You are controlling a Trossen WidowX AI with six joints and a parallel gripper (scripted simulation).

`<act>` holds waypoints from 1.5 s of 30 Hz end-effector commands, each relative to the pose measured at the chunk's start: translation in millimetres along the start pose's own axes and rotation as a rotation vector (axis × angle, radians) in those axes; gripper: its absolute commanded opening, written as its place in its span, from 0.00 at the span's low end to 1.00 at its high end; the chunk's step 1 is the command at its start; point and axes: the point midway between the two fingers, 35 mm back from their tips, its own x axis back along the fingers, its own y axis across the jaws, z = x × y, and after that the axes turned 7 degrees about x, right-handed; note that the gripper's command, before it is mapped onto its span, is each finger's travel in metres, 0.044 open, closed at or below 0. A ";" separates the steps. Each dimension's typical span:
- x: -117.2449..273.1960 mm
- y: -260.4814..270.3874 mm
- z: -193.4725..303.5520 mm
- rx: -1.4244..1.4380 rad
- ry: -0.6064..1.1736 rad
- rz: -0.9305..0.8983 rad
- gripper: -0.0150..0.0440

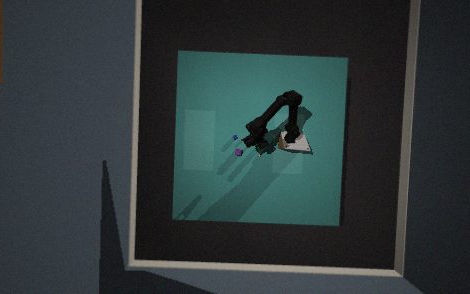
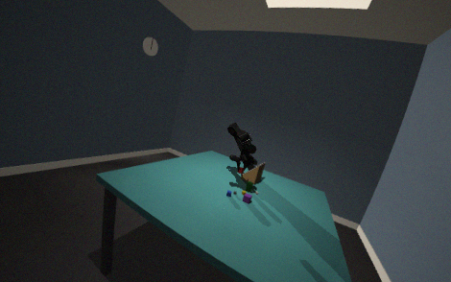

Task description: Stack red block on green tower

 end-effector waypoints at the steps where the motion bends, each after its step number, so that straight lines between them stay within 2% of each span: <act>1: -2.8 24.0 -6.9 0.002 0.009 -0.007 0.25; 12: -7.4 87.2 -22.1 -0.004 0.024 0.002 0.25; 32: -58.3 87.7 -22.3 -0.004 0.025 0.004 0.25; 45: -58.8 87.7 -22.2 -0.004 0.025 0.004 0.25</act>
